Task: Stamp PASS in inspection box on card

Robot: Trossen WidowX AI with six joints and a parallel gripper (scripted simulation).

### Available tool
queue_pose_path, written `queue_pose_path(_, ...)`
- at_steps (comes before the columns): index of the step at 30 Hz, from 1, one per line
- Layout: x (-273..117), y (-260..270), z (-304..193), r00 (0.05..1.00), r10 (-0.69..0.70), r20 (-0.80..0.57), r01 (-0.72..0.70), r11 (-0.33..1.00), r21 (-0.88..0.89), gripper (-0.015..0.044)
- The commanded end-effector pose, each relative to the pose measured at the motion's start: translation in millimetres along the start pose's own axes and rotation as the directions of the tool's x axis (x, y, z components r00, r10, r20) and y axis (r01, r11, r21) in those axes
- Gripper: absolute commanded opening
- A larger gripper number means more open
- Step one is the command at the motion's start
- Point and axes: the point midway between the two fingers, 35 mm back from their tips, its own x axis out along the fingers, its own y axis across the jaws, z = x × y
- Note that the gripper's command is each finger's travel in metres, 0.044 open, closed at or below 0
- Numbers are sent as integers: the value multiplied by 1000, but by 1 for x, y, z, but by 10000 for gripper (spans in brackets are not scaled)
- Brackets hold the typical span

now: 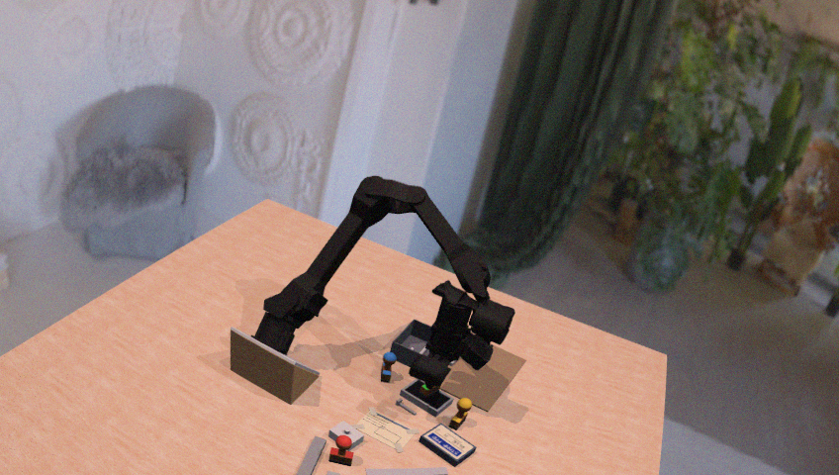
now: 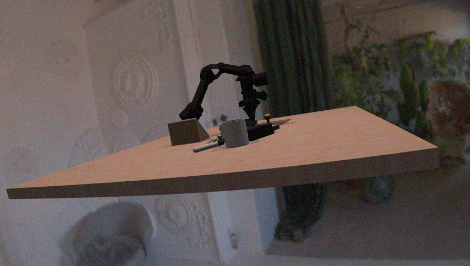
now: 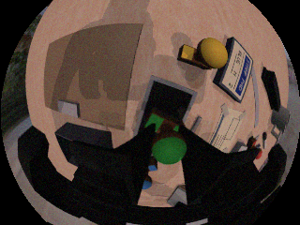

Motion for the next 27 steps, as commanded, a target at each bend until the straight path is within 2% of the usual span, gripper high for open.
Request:
queue_pose_path(1, 4, 1, -1, 1000, 5, -3, -5, 1000, 2, 0)
queue_pose_path(27, 9, 1, -1, 1000, 7, -3, -7, 1000, 0, 0)
